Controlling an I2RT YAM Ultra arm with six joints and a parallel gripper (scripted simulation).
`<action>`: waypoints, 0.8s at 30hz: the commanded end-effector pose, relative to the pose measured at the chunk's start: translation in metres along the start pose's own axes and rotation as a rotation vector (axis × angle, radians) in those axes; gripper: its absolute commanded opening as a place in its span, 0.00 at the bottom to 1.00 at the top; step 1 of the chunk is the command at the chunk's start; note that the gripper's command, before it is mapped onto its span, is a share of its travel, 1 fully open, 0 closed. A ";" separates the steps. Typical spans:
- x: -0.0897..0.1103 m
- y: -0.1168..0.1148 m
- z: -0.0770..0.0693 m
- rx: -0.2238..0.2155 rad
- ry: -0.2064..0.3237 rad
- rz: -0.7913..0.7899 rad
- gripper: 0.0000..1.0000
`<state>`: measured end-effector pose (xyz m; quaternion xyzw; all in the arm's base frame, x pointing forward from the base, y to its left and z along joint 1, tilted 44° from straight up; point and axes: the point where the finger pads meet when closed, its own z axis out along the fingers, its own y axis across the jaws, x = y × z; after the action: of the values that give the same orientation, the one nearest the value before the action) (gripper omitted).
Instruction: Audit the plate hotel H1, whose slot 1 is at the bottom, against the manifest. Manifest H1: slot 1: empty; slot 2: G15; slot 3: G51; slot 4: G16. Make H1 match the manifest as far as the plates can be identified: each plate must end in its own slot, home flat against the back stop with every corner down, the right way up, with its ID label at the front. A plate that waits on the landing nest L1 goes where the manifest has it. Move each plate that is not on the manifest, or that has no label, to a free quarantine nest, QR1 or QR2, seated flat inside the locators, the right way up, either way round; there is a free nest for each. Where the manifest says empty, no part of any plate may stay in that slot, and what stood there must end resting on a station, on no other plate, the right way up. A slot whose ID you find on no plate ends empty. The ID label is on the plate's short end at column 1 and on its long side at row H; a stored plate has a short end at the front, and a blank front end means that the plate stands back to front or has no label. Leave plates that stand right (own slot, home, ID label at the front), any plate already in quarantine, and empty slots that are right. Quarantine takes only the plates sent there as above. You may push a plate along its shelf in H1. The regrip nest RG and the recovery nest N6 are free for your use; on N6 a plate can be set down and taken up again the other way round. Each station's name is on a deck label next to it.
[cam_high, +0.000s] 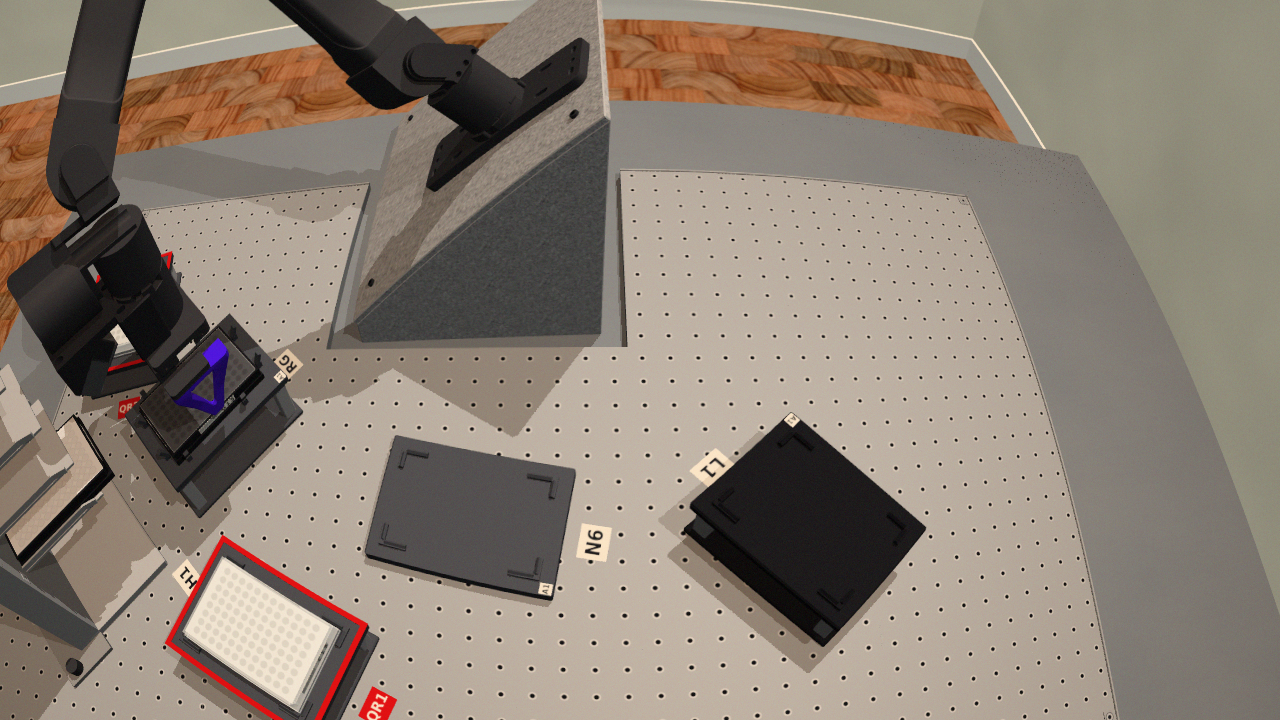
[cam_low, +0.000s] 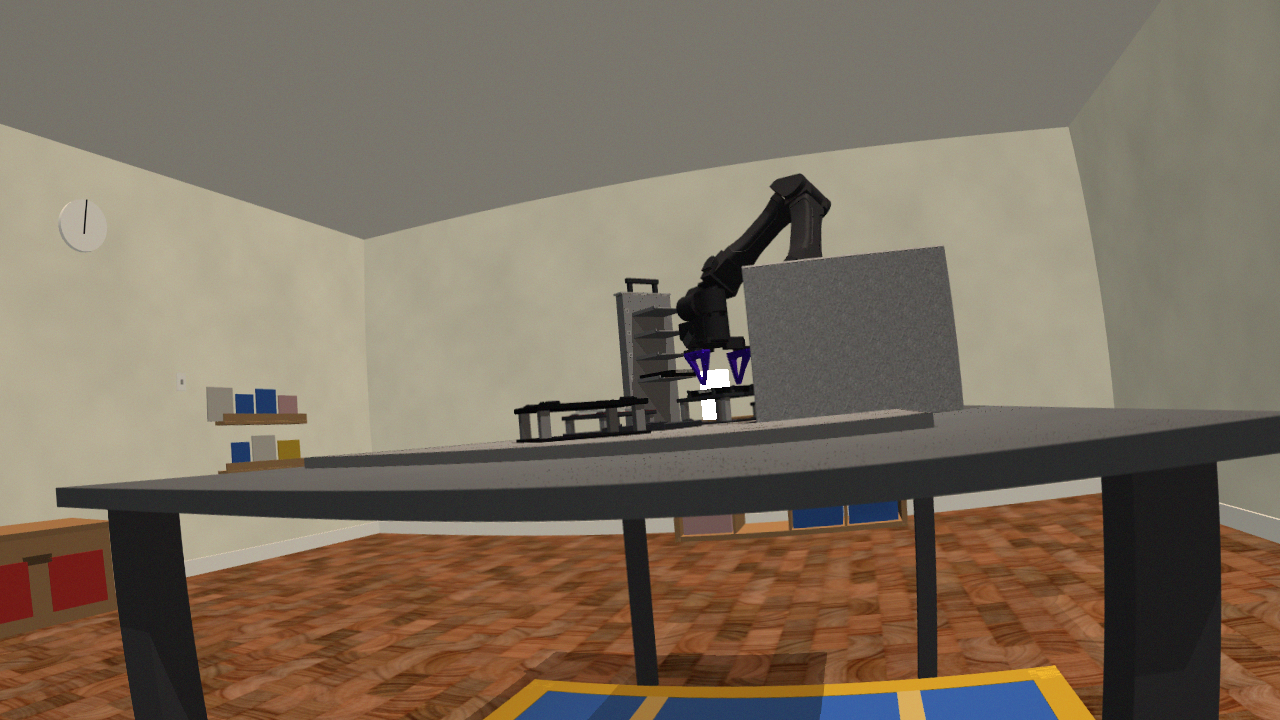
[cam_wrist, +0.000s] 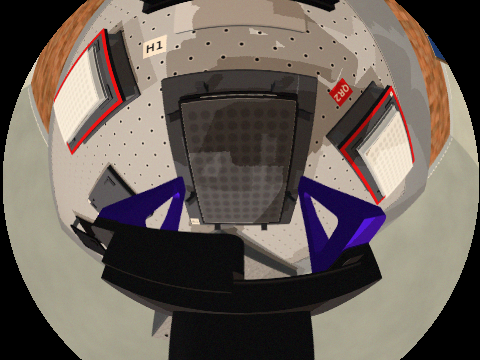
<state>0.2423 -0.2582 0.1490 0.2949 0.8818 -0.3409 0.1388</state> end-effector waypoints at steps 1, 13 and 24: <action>-0.006 0.001 0.000 -0.004 -0.024 0.001 1.00; -0.006 0.001 0.013 -0.004 -0.024 0.001 1.00; -0.006 0.001 0.016 -0.004 -0.024 0.001 0.86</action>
<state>0.2466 -0.2722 0.1367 0.2925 0.8813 -0.3415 0.1453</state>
